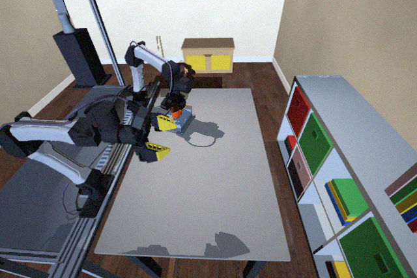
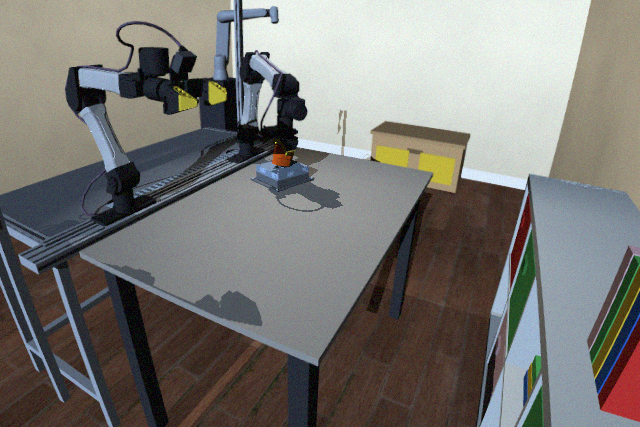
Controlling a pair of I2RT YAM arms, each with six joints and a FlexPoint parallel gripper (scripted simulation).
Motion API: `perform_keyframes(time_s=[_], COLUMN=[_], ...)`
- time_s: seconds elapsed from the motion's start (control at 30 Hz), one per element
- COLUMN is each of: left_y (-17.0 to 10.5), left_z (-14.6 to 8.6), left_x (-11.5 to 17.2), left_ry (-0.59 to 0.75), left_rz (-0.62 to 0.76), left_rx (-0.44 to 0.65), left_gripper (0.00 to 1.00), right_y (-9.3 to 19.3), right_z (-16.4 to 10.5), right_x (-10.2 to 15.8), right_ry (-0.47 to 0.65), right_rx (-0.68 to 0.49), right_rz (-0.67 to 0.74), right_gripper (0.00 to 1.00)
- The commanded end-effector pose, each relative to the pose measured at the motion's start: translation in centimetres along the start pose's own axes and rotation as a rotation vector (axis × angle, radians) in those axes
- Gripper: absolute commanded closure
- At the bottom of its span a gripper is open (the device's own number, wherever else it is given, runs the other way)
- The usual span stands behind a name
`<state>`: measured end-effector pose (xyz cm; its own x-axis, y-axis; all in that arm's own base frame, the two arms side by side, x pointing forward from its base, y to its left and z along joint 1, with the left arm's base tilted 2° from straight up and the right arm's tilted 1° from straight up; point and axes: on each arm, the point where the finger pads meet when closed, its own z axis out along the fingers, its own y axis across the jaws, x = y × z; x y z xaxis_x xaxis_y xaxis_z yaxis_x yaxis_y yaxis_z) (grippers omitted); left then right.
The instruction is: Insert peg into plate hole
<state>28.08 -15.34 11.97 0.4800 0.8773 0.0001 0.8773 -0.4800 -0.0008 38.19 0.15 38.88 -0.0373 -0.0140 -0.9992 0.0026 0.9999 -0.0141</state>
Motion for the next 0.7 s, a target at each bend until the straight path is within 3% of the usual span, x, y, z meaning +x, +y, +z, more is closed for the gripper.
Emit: perform_keyframes(time_s=[0.0,0.53,0.57,0.6,0.67], left_y=[0.20,0.20,0.15,0.15,0.15], left_z=[-0.41,-0.41,-0.74,-0.75,-0.79], left_x=[-0.11,-0.11,-0.11,-0.11,-0.11], left_ry=[-0.001,-0.001,0.000,0.000,0.000], left_rz=[0.002,0.002,0.003,0.003,0.003], left_rx=[-0.016,-0.016,-0.022,-0.022,-0.023], left_gripper=[0.97,0.97,0.86,0.97,1.00], right_y=[-0.13,-0.13,-0.13,-0.13,-0.13], right_z=[-0.23,-0.23,-0.23,-0.24,-0.25], right_x=[-0.73,-0.73,-0.73,-0.76,-0.81], right_ry=[-0.020,-0.020,-0.020,-0.020,-0.022], right_rx=[0.004,0.004,0.004,0.004,0.004], right_rz=[-0.001,-0.001,-0.001,-0.001,-0.001], right_gripper=[0.00,0.00,0.00,0.00,0.00])
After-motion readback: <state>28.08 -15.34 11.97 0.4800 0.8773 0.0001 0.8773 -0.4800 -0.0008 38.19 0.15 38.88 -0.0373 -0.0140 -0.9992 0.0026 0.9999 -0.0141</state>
